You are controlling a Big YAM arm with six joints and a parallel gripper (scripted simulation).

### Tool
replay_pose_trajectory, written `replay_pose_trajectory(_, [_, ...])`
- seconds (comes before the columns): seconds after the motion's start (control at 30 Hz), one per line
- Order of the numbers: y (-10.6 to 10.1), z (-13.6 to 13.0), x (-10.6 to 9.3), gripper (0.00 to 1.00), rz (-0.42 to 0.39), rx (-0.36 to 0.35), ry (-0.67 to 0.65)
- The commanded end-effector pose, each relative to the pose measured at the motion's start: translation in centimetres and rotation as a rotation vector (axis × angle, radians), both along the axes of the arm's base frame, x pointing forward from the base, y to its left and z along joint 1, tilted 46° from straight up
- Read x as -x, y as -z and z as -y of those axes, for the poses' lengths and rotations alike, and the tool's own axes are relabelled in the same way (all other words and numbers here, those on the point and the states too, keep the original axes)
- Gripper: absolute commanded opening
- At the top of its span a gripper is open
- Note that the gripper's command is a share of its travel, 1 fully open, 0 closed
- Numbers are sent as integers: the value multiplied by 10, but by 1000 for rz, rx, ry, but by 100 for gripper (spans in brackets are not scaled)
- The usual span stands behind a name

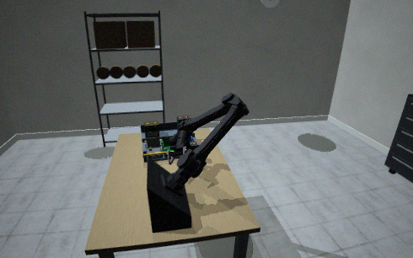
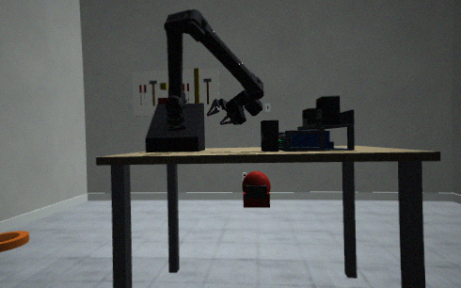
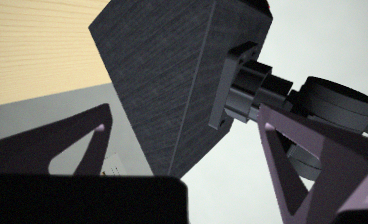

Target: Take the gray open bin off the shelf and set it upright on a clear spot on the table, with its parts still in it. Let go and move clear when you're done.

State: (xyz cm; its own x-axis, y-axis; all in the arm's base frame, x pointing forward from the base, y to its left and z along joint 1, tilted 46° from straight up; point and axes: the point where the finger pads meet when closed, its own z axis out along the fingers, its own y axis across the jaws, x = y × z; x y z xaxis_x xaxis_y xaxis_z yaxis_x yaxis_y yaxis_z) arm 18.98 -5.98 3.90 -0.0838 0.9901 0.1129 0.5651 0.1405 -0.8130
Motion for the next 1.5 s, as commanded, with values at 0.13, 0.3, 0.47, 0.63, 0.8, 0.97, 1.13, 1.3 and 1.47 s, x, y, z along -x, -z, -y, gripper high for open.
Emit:
replay_pose_trajectory(0.13, [-6, -2, -10, 100, 55, 11, -44])
replay_pose_trajectory(0.3, [-8, 0, -12, 100, 70, 18, -58])
replay_pose_trajectory(0.47, [-10, 1, -13, 100, 80, 25, -68])
replay_pose_trajectory(0.63, [-14, 0, -16, 100, 101, 36, -97])
replay_pose_trajectory(0.8, [-18, 1, -19, 100, 125, 50, -122])
replay_pose_trajectory(0.97, [-22, 2, -22, 100, 146, 63, -146])
replay_pose_trajectory(1.13, [-26, 2, -24, 100, 169, 77, -171])
replay_pose_trajectory(1.3, [-32, 3, -28, 100, 199, 96, -204])
replay_pose_trajectory(1.47, [-39, 4, -32, 100, 234, 117, -240])
